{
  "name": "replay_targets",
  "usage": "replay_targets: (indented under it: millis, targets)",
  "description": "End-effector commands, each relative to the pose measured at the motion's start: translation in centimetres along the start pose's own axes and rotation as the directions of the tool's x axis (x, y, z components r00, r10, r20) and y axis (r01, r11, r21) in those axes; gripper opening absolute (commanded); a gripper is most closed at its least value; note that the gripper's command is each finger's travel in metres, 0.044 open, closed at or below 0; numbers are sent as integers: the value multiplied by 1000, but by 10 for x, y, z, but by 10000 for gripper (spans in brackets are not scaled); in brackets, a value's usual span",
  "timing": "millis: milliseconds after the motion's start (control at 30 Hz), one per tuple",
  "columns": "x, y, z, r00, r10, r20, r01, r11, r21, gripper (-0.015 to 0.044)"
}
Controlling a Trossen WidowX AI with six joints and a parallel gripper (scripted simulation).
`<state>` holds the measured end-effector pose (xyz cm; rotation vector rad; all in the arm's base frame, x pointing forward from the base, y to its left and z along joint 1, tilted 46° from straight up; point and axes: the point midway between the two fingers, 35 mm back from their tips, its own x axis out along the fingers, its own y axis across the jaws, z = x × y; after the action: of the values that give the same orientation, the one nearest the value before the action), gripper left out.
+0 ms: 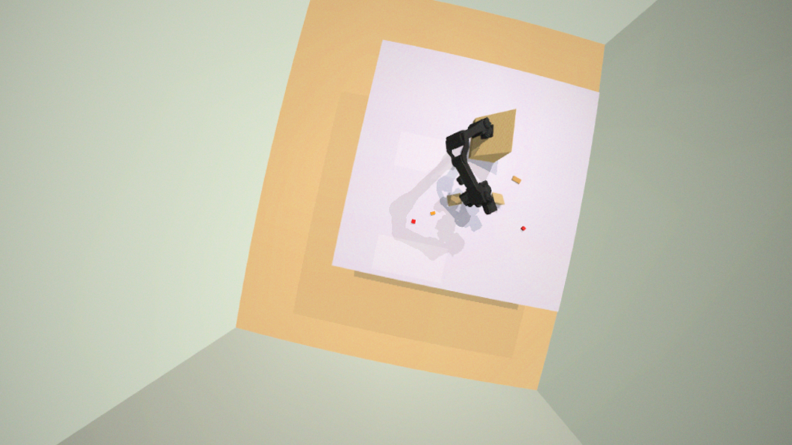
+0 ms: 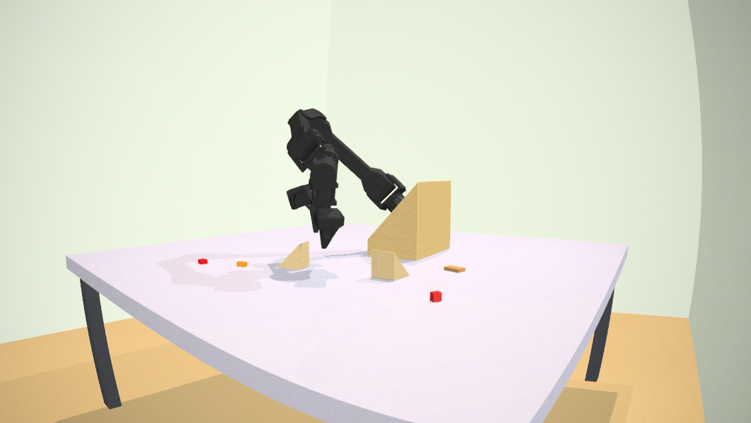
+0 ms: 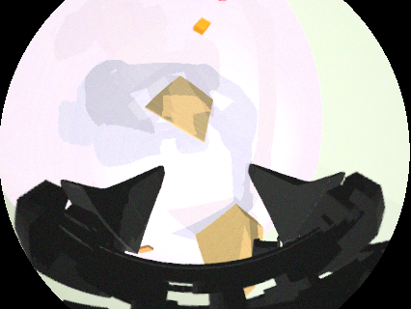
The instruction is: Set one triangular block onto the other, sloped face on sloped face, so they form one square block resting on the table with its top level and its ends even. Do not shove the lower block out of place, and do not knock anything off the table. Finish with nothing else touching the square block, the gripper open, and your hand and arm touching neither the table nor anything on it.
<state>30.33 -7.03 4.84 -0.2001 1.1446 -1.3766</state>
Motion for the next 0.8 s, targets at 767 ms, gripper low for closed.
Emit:
replay_targets:
  millis: [767]
  targets:
    - [-37, 29, 19, 944, 31, 329, -220, 800, 558, 440]
